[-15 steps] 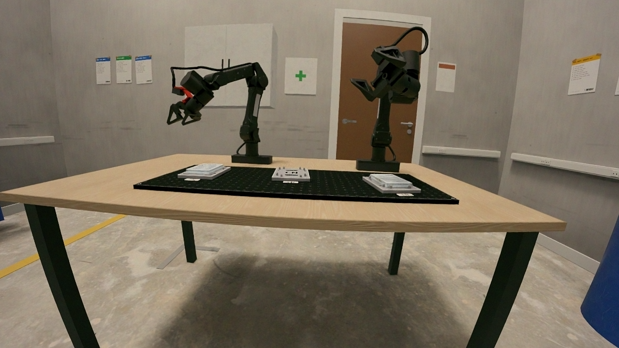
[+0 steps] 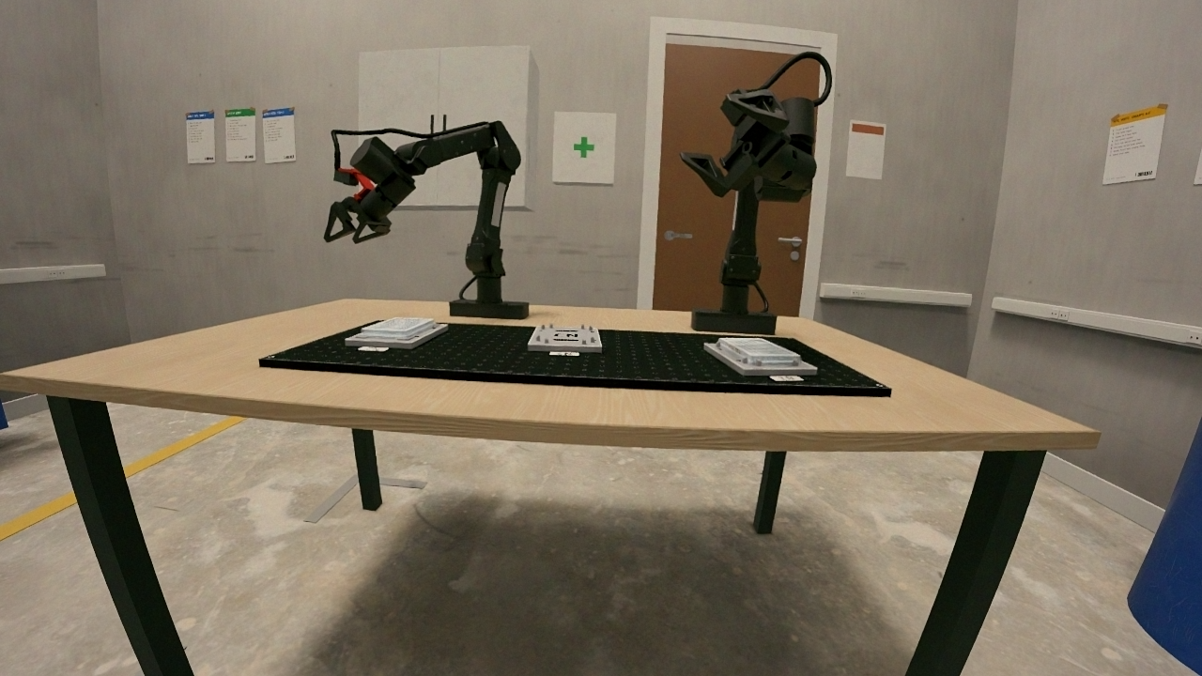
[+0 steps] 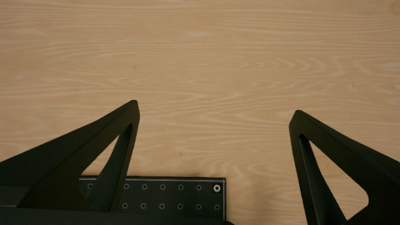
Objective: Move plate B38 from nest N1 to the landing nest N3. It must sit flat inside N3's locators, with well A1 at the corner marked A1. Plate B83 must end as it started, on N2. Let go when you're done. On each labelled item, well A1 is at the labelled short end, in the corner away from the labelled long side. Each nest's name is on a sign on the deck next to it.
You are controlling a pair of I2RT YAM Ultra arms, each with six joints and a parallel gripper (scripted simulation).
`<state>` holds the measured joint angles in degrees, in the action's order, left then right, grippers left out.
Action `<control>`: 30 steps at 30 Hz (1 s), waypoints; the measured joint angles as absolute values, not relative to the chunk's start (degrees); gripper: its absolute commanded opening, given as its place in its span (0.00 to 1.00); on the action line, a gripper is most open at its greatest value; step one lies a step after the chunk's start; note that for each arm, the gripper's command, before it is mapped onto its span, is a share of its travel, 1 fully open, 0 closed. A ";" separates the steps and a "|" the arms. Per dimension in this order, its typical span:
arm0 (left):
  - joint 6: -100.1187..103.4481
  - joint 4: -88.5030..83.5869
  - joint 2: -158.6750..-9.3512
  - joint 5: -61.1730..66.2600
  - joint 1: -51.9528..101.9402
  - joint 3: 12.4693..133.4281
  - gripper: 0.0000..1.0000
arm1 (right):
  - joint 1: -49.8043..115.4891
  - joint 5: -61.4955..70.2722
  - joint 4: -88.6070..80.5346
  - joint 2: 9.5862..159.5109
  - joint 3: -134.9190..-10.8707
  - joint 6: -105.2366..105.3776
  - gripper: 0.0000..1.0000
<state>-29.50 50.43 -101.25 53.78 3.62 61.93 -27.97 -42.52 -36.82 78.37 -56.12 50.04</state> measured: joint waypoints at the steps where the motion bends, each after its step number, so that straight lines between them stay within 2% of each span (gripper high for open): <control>1: -29.50 50.43 -101.25 53.78 3.62 61.93 1.00 | -27.97 -42.52 -36.82 78.37 -56.12 50.04 1.00; 11: -29.32 51.77 -99.96 50.33 3.62 58.87 1.00 | -25.82 -41.98 -36.71 77.95 -55.24 56.66 1.00; 20: -26.39 52.82 -89.89 36.64 5.15 38.94 1.00 | -9.67 -40.80 -34.96 75.59 -46.98 76.05 1.00; 30: -19.18 52.25 -78.54 14.61 11.16 19.49 1.00 | 5.93 -42.65 -30.28 77.78 -42.52 95.26 1.00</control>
<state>-19.18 52.25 -78.54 14.61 11.16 19.49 5.93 -42.65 -30.28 77.78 -42.52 95.26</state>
